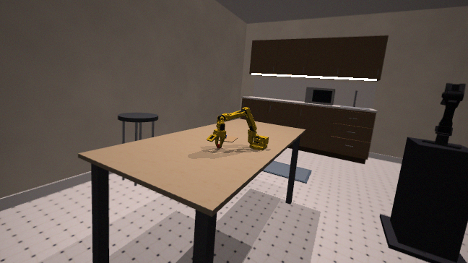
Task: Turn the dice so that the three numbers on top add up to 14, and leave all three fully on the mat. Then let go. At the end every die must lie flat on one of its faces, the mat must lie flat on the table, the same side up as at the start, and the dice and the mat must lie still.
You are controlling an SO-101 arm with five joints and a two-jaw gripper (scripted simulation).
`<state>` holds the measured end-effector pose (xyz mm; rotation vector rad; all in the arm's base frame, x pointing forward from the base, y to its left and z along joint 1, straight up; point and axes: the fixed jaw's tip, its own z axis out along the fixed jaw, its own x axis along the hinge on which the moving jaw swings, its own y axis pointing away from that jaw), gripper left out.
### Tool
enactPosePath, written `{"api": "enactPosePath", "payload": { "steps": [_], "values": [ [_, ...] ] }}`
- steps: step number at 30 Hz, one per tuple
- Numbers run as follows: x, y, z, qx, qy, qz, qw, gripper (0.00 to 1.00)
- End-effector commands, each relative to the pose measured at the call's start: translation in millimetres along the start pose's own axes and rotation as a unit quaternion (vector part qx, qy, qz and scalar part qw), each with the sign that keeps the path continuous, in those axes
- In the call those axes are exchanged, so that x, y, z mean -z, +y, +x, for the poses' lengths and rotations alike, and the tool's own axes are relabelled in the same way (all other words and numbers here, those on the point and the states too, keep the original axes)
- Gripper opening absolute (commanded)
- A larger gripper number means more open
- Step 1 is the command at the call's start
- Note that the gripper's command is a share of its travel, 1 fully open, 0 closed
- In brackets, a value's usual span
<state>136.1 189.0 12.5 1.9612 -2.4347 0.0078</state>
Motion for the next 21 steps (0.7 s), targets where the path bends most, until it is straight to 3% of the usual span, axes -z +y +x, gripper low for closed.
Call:
{"api": "enactPosePath", "payload": {
  "steps": [1, 14, 21],
  "values": [
    [20.4, -5.1, -8.0, -0.002, -0.028, 0.013, 1.000, 0.00],
    [50.3, -1.2, -5.0, -0.002, -0.029, 0.013, 1.000, 0.00],
    [54.6, -0.5, -4.1, -0.002, -0.029, 0.013, 1.000, 0.00]
  ]
}}
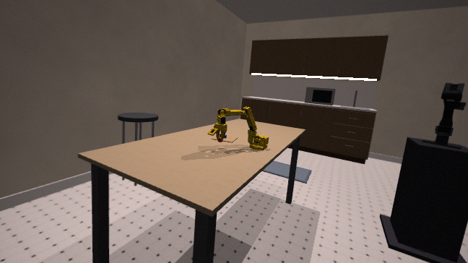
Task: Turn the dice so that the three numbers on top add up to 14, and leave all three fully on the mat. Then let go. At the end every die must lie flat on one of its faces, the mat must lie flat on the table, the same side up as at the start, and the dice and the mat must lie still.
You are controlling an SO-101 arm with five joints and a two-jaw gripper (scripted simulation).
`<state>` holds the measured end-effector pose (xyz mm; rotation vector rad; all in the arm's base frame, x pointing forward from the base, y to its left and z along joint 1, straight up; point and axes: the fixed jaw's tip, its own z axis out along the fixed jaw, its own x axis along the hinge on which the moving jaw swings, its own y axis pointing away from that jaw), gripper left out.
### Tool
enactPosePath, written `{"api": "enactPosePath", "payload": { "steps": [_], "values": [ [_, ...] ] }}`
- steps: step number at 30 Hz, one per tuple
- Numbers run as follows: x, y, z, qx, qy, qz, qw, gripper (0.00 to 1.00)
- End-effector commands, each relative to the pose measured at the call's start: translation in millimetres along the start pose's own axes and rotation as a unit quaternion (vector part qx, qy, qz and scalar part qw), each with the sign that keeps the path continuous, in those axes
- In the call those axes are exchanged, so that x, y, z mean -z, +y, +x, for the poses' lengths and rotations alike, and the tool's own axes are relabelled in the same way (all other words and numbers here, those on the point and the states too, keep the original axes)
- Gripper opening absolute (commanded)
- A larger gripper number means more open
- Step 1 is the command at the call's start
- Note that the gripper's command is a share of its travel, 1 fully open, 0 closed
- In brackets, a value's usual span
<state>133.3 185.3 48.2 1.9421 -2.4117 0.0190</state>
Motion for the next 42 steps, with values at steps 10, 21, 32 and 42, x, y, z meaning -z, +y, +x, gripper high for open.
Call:
{"api": "enactPosePath", "payload": {
  "steps": [10, 21, 32, 42],
  "values": [
    [19.2, -11.4, -3.0, -0.023, -0.042, 0.019, 0.999, 0.00],
    [17.9, -55.8, 33.5, -0.146, -0.042, 0.019, 0.988, 0.00],
    [12.3, -105.6, 121.5, -0.366, -0.039, 0.018, 0.930, 0.00],
    [8.2, -113.0, 169.7, -0.471, -0.037, 0.017, 0.881, 0.00]
  ]
}}
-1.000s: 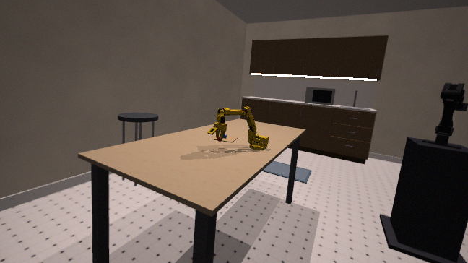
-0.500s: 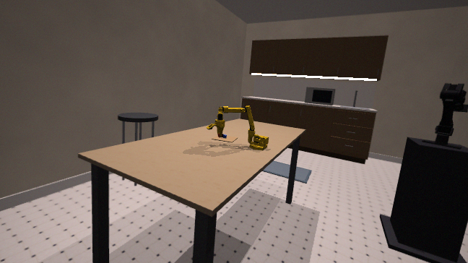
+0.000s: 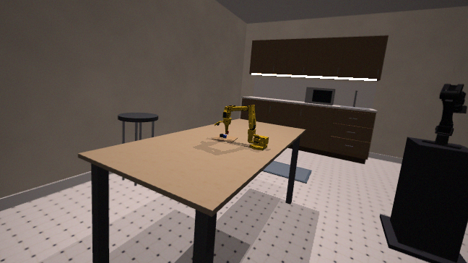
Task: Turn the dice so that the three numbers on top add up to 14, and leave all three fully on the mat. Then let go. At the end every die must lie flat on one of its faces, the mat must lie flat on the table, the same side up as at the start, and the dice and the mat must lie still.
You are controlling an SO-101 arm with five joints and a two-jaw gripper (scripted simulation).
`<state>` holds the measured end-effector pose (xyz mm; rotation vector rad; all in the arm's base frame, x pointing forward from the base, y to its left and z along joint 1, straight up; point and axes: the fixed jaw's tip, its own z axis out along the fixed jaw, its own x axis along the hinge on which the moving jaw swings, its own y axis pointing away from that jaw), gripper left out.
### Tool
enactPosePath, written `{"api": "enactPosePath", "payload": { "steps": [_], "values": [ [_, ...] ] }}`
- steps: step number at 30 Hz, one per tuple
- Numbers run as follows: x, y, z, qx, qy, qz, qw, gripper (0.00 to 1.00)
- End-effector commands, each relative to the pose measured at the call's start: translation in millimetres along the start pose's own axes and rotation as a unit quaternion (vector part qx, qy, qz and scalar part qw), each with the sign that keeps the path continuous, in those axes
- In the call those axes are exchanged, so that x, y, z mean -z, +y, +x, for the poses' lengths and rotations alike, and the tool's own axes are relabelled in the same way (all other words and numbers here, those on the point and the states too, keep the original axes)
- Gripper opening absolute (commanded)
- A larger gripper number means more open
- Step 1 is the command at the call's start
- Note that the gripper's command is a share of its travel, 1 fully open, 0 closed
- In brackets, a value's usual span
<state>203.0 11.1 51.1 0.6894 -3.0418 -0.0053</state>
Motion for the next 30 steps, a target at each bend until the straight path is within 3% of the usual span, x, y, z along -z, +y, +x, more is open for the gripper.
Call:
{"api": "enactPosePath", "payload": {
  "steps": [1, 30],
  "values": [
    [10.3, -18.5, 4.6, -0.043, -0.031, 0.014, 0.998, 0.00],
    [11.4, -27.7, 15.0, -0.077, -0.036, 0.017, 0.996, 0.00]
  ]
}}
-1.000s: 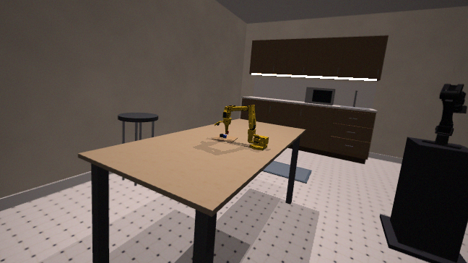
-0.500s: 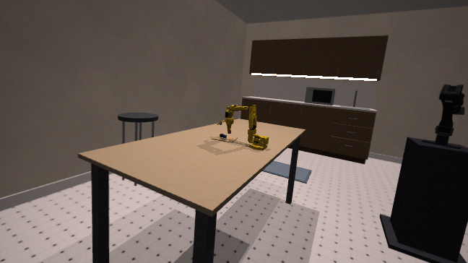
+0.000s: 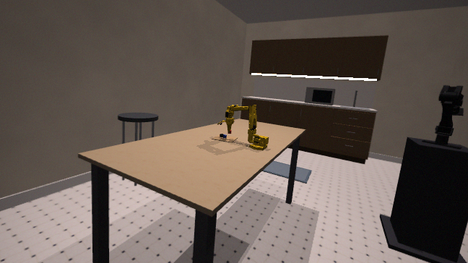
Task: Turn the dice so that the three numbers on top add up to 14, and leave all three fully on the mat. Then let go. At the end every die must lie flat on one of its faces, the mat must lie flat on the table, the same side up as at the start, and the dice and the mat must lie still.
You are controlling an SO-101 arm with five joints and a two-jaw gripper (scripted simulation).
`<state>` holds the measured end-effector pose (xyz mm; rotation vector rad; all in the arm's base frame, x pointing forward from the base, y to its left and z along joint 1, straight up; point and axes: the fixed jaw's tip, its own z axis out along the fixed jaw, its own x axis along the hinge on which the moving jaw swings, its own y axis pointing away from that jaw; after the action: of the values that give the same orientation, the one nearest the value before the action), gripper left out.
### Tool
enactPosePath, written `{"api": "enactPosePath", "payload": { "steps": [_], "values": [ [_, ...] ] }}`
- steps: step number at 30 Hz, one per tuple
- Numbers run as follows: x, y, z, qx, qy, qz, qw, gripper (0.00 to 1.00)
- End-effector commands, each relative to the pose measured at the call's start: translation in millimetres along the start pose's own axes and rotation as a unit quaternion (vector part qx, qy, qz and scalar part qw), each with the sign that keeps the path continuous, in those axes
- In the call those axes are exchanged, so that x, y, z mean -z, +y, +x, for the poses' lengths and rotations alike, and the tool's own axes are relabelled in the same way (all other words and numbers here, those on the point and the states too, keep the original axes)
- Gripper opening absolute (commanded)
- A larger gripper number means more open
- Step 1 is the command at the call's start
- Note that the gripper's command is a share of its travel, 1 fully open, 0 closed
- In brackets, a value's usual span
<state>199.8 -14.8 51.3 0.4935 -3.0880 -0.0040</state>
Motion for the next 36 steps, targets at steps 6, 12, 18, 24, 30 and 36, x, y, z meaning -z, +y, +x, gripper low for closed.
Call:
{"api": "enactPosePath", "payload": {
  "steps": [6, 12, 18, 24, 30, 36],
  "values": [
    [11.3, -5.8, 0.1, -0.013, -0.033, 0.015, 0.999, 0.00],
    [11.3, -5.8, 0.1, -0.013, -0.033, 0.015, 0.999, 0.00],
    [10.9, -5.8, 0.0, -0.013, -0.033, 0.015, 0.999, 0.00],
    [7.2, -5.9, -0.2, -0.013, -0.033, 0.015, 0.999, 0.00],
    [5.3, -6.0, -0.3, -0.013, -0.033, 0.015, 0.999, 0.00],
    [4.5, -6.0, -0.4, -0.013, -0.033, 0.015, 0.999, 0.00]
  ]
}}
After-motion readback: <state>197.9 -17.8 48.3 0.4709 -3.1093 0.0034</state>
